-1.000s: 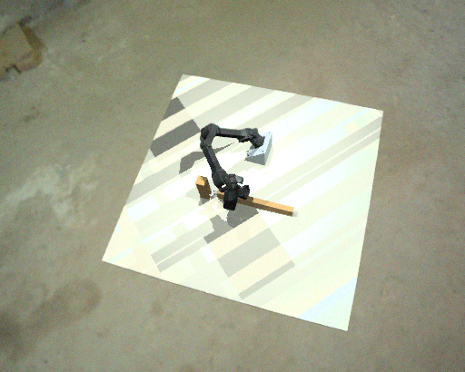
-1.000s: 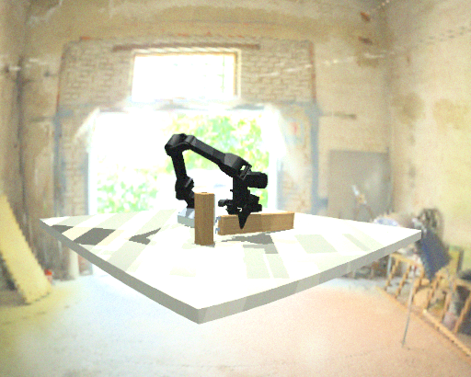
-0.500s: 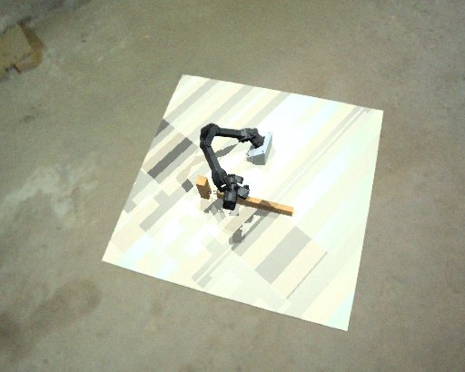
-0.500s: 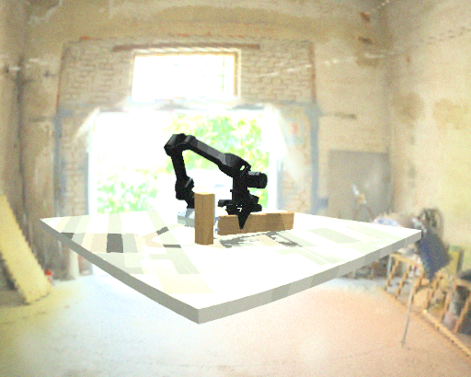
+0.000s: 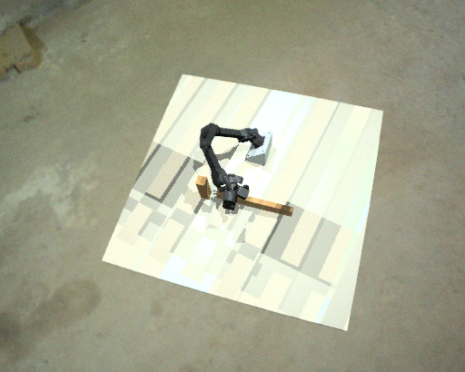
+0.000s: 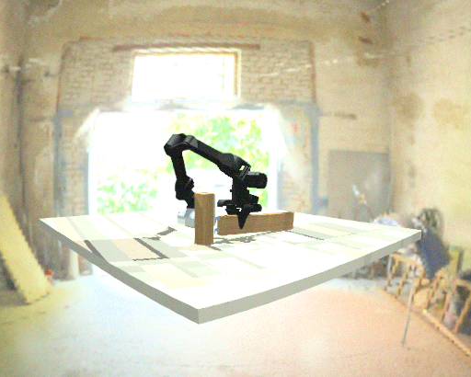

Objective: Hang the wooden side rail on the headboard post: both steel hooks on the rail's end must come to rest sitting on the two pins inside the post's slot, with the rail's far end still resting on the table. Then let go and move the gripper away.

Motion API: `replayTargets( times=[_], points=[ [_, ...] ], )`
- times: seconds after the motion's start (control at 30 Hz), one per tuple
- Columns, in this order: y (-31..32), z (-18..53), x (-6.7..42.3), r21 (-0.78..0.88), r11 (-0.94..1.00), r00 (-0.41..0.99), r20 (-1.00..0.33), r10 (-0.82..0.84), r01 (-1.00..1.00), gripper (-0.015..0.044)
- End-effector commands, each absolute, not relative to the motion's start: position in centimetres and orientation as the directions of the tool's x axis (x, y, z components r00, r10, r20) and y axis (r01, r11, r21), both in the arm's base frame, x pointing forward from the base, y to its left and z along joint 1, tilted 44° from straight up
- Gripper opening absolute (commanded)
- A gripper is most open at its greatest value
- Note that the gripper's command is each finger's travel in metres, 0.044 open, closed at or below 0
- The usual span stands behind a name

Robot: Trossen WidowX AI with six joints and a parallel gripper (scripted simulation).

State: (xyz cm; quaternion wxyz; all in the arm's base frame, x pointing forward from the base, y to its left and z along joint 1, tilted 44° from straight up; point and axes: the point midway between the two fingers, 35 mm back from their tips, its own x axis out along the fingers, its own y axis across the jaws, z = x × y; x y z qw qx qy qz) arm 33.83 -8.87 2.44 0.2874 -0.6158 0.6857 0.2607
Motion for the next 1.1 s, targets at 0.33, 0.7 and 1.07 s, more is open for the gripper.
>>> replayTargets(
  times=[0.33,0.7,1.07],
  points=[
    [-8.80,2.82,34.11,0.000,0.098,-0.068,-0.717,-0.694,-0.995,0.0000],
    [-8.87,2.92,34.07,0.000,0.098,-0.068,-0.716,-0.694,-0.995,0.0000],
    [-8.98,2.98,33.95,0.000,0.098,-0.068,-0.716,-0.694,-0.995,0.0000]
  ],
)
